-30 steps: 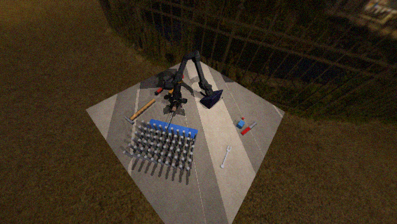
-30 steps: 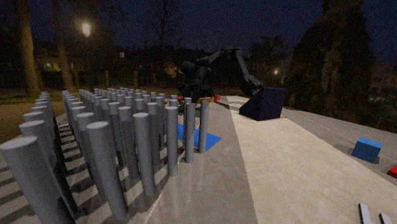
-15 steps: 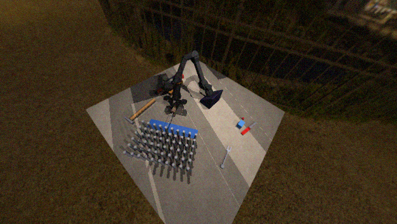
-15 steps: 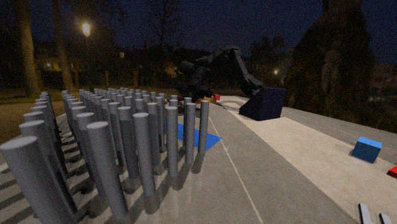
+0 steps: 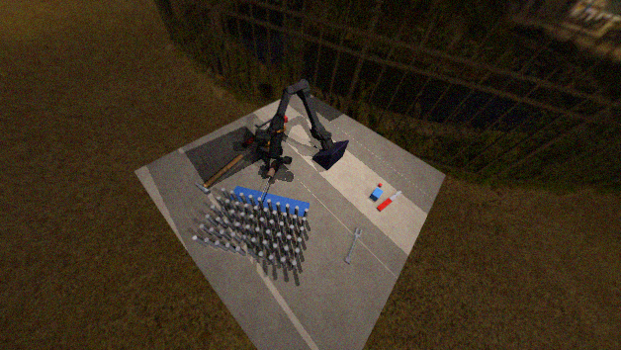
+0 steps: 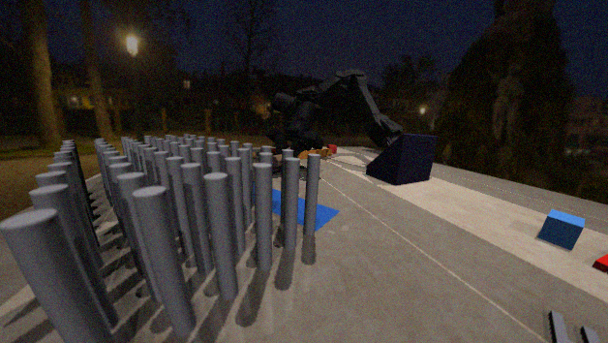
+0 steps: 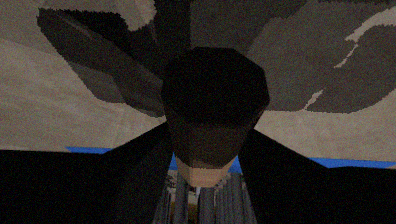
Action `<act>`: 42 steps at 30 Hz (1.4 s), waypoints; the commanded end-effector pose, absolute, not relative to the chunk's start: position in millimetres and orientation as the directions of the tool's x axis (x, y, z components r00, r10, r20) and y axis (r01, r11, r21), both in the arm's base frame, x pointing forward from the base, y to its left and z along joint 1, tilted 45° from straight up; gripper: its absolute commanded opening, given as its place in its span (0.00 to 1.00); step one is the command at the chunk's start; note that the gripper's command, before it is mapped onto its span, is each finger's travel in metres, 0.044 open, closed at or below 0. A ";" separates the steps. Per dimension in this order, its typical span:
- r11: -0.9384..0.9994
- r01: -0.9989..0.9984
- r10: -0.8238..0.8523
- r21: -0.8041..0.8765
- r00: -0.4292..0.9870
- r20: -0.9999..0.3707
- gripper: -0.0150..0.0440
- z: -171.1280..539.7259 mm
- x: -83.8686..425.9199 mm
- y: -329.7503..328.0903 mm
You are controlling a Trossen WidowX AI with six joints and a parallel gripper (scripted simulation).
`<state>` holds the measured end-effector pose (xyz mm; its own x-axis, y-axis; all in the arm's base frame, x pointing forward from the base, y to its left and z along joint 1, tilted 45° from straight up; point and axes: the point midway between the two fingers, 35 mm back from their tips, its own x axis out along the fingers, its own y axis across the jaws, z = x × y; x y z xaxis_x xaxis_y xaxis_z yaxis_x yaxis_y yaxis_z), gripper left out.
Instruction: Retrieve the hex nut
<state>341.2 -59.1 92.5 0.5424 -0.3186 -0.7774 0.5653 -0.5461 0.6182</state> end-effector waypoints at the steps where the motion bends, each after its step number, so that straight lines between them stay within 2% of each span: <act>1: -0.546 0.555 -0.319 0.628 0.555 -0.768 0.25 96.2 347.3 -57.0; 42: -0.547 0.554 -0.318 0.628 0.556 -0.768 0.25 88.1 369.2 -45.0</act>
